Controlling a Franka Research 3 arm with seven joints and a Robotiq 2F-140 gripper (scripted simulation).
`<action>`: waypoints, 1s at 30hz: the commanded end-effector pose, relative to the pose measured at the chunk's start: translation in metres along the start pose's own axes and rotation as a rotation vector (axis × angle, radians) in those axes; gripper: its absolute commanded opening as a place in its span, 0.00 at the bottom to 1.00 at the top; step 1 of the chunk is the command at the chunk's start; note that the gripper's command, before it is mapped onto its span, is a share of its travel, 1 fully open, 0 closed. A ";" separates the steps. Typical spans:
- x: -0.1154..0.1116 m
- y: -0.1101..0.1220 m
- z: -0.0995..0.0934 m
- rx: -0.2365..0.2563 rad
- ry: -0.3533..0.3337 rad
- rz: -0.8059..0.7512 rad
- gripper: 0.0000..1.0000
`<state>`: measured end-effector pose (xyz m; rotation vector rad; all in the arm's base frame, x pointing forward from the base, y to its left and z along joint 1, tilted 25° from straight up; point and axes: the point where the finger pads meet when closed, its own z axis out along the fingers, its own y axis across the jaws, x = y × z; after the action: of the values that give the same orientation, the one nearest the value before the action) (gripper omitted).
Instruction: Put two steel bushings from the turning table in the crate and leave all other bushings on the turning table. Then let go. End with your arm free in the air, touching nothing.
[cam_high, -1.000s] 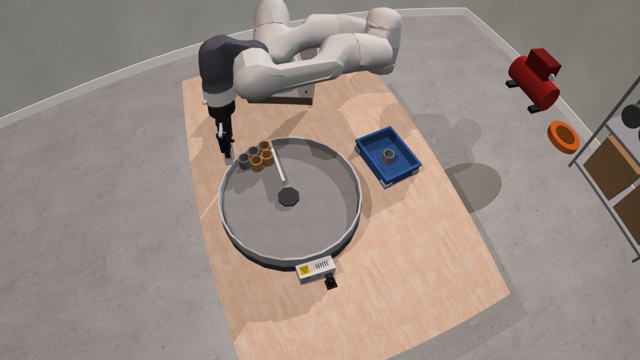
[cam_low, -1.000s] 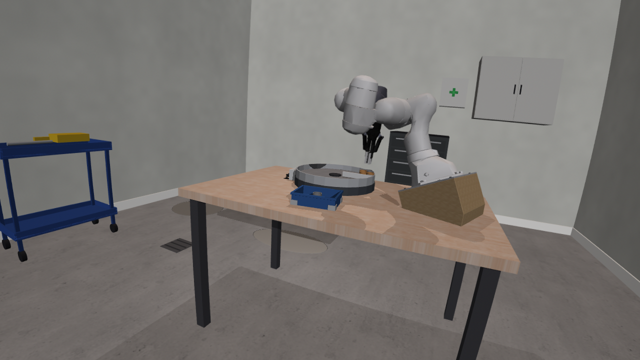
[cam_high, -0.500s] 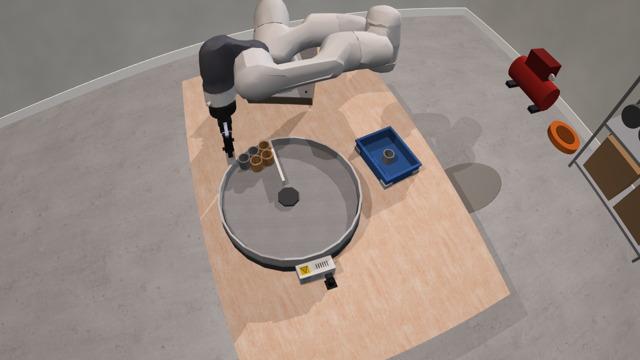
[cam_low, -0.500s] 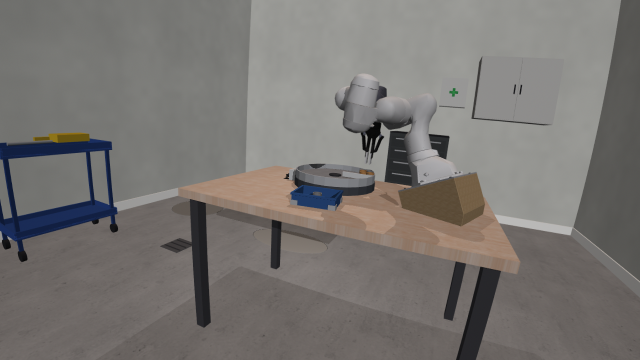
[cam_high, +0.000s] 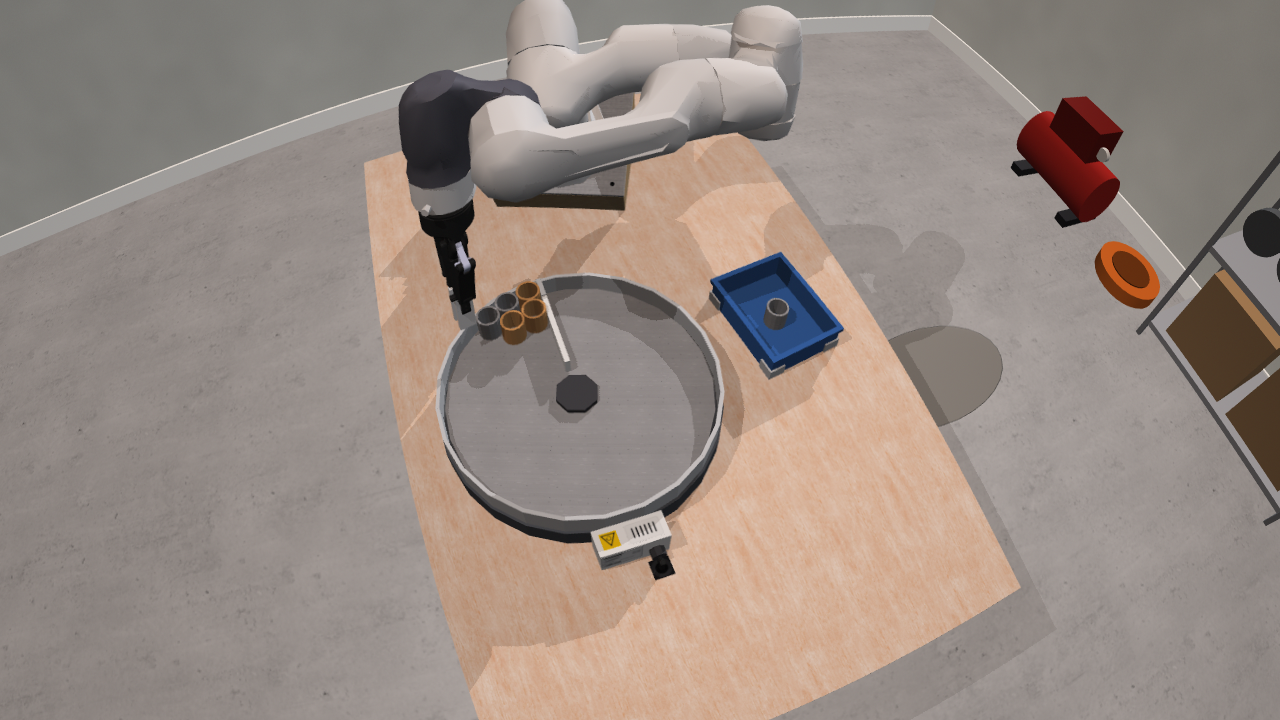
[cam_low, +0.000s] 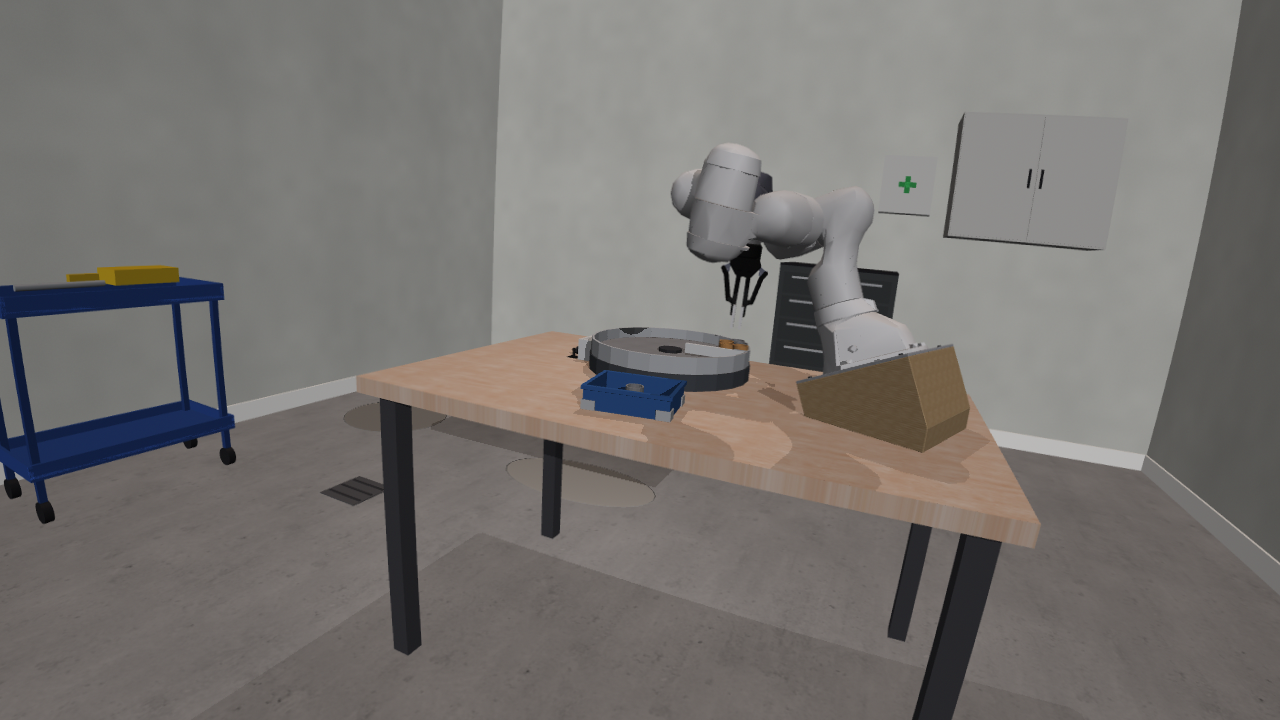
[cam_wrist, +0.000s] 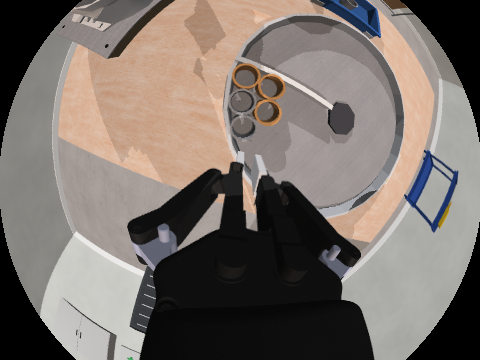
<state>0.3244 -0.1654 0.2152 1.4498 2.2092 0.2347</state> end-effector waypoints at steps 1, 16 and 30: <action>0.000 0.000 -0.001 0.005 0.000 -0.167 0.10; 0.004 -0.001 -0.001 0.010 0.011 -0.413 0.10; 0.007 -0.001 -0.001 0.013 0.022 -0.642 0.10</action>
<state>0.3216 -0.1589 0.2128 0.8677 2.5006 0.0720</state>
